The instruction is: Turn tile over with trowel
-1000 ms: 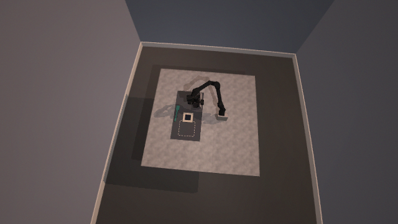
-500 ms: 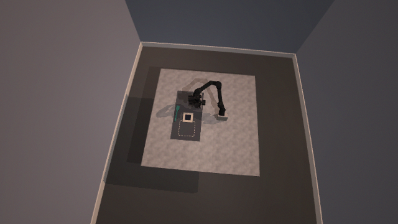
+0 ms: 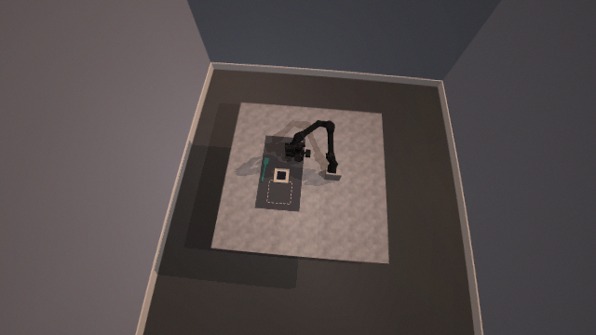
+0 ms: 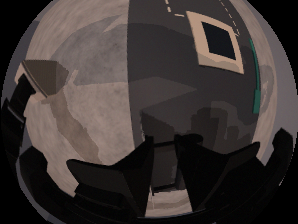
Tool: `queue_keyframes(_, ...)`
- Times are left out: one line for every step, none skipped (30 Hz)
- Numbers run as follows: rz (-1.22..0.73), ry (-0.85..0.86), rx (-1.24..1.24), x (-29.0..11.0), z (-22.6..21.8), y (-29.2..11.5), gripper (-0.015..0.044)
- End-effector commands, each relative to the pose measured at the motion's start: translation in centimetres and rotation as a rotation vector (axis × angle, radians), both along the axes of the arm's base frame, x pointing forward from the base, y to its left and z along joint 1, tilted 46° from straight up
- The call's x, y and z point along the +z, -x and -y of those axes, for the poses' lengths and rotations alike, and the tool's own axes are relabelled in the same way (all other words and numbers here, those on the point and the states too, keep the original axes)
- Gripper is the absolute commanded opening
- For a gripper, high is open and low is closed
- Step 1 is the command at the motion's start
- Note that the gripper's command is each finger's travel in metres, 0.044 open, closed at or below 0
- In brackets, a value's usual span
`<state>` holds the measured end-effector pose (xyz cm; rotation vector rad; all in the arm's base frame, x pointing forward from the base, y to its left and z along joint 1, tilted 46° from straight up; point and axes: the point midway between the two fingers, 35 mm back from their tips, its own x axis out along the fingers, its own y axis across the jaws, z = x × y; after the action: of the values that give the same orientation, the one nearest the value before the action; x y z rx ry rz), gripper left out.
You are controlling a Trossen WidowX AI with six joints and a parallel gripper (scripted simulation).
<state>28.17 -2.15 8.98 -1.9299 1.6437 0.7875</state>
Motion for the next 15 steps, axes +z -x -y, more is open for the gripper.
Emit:
queue_keyframes(-0.009,0.006,-0.007,-0.2,0.3,0.8,0.01)
queue_keyframes(-0.009,0.006,-0.007,-0.2,0.3,0.9,0.01)
queue_keyframes(-0.009,0.006,-0.007,-0.2,0.3,1.0,0.01)
queue_keyframes(-0.009,0.006,-0.007,-0.2,0.4,1.1,0.01)
queue_keyframes(-0.009,0.006,-0.007,-0.2,0.4,1.2,0.01)
queue_keyframes(-0.009,0.006,-0.007,-0.2,0.4,1.3,0.01)
queue_keyframes(-0.009,0.006,-0.007,-0.2,0.4,1.4,0.01)
queue_keyframes(-0.009,0.006,-0.007,-0.2,0.4,1.6,0.01)
queue_keyframes(-0.01,0.006,-0.007,-0.2,0.4,1.7,0.01)
queue_keyframes(-0.01,0.006,-0.007,-0.2,0.5,1.8,0.01)
queue_keyframes(-0.01,0.006,-0.007,-0.2,0.5,1.9,0.01)
queue_keyframes(-0.01,0.006,-0.007,-0.2,0.5,2.0,0.01)
queue_keyframes(-0.01,0.006,-0.007,-0.2,0.5,2.1,0.01)
queue_keyframes(-0.01,0.006,-0.007,-0.2,0.5,2.2,0.01)
queue_keyframes(-0.01,0.006,-0.007,-0.2,0.6,2.4,0.01)
